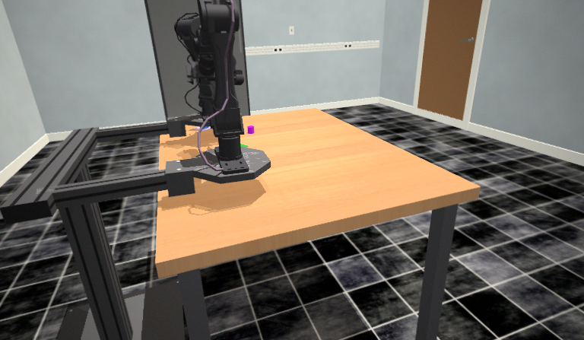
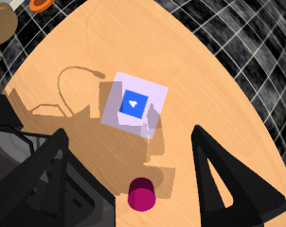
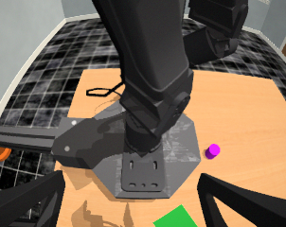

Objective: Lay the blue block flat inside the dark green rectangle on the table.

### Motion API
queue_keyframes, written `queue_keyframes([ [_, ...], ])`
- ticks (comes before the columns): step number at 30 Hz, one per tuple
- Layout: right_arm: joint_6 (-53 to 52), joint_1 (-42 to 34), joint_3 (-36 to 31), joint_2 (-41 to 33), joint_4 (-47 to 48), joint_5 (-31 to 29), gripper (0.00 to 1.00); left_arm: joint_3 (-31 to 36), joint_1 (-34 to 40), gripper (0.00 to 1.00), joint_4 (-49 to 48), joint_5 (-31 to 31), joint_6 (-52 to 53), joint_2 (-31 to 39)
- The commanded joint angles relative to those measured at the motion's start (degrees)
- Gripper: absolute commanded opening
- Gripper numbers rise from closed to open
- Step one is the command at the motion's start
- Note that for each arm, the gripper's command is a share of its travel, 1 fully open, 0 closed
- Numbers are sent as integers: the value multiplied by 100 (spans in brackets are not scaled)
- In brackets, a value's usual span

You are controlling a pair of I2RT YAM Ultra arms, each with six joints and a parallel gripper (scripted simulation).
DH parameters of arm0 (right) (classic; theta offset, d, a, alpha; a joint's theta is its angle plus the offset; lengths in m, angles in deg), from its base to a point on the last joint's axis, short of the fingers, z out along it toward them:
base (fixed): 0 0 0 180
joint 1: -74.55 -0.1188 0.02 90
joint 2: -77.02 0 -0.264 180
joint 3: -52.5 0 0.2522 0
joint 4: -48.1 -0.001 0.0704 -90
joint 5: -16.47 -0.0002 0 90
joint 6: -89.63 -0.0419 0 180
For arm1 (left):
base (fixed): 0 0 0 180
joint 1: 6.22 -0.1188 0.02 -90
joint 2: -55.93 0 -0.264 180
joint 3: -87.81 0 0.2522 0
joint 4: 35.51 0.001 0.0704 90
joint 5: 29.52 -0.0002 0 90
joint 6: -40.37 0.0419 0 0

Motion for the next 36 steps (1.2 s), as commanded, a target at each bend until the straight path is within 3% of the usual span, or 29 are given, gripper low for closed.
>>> queue_keyframes([
  [1, -38, -20, 197, -57, 39, 36, 100, 112, -338, 100, -238, 26, 317, 140],
  [18, -38, -20, 197, -57, 39, 36, 100, 149, -649, 100, -260, 10, 401, 160],
  [22, -38, -20, 197, -57, 39, 36, 100, 73, -663, 55, -384, -152, 880, 70],
  [29, -38, -20, 197, -57, 39, 36, 100, -70, -983, 55, -649, -609, 2778, -263],
  [31, -38, -20, 197, -57, 39, 36, 100, -70, -983, 55, -649, -609, 2778, -263],
  [36, -38, -20, 197, -57, 39, 36, 100, -154, -1413, 55, -874, -1024, 4419, -454],
])
